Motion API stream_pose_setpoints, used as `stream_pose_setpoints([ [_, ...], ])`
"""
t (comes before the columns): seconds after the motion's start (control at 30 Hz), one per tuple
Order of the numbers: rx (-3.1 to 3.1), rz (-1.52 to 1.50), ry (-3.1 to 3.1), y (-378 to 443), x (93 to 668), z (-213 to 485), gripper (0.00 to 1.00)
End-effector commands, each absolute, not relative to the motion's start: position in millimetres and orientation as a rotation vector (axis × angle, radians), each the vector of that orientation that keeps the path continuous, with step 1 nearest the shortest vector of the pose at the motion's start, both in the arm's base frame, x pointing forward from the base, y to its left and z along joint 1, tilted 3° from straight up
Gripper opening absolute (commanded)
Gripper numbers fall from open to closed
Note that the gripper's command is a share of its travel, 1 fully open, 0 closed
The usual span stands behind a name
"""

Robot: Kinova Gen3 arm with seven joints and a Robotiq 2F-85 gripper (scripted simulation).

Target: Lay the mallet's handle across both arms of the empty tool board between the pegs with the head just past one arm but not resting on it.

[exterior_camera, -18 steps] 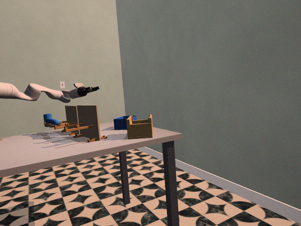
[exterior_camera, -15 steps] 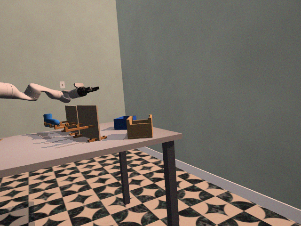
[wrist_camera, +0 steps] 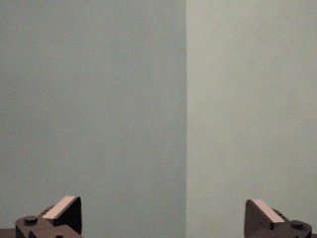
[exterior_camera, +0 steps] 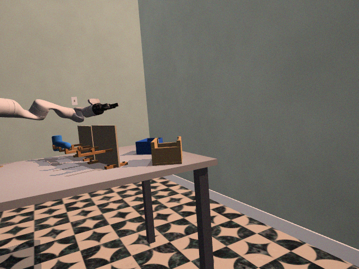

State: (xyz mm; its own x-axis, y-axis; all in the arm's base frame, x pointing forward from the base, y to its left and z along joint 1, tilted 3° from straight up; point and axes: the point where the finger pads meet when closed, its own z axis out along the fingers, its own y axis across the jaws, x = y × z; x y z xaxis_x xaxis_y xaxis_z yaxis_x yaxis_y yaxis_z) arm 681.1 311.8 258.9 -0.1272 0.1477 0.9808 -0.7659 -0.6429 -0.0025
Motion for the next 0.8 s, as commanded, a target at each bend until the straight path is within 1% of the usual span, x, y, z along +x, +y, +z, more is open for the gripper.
stream_pose_setpoints([
  [0.0, 1.505, 1.839, -0.707, 312.0, 681.1, 260.8, 1.0],
  [0.5, 1.542, 1.811, -0.746, 311.6, 675.1, 259.5, 1.0],
  [0.77, 1.62, 1.747, -0.822, 310.3, 656.9, 251.3, 1.0],
])
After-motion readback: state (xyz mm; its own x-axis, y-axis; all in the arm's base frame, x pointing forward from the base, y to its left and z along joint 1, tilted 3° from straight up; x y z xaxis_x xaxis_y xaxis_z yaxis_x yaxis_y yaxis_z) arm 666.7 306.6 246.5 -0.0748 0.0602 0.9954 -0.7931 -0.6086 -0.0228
